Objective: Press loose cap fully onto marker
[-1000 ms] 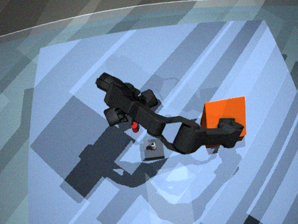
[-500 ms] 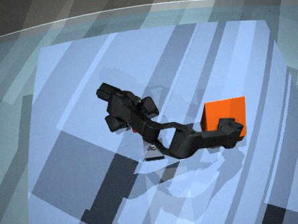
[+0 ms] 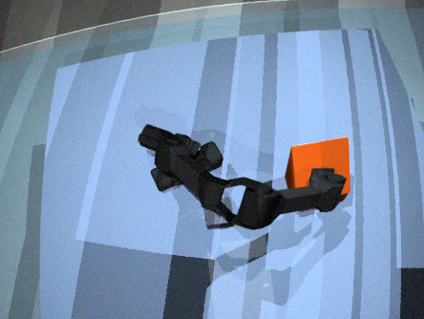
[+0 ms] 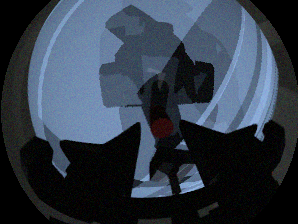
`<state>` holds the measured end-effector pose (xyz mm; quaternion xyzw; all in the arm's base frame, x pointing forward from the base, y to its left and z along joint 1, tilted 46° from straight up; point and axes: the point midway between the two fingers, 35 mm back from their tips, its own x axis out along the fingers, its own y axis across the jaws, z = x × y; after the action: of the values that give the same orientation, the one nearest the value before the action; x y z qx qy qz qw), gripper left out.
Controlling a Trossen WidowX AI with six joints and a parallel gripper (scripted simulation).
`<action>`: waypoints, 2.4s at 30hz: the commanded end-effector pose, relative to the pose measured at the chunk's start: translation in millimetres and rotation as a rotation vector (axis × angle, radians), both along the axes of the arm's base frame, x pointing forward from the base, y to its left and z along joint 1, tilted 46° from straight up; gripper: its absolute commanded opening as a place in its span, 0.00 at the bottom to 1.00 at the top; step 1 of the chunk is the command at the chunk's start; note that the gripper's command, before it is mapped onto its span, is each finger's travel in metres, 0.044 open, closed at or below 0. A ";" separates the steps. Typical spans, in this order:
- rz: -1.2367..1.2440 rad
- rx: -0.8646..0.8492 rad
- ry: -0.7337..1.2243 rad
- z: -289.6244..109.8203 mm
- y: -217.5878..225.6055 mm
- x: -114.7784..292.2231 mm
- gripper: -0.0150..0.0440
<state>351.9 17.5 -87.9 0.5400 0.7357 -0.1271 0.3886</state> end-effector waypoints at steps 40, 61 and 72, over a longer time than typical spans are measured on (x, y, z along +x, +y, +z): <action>-0.005 0.003 0.008 -0.2 0.1 -0.1 0.25; -0.004 0.004 0.009 43.6 -18.4 -6.5 0.25; -0.004 0.004 0.010 73.8 -13.4 -21.5 0.25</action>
<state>335.6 3.4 -22.3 0.5426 0.7365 -0.1293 0.3827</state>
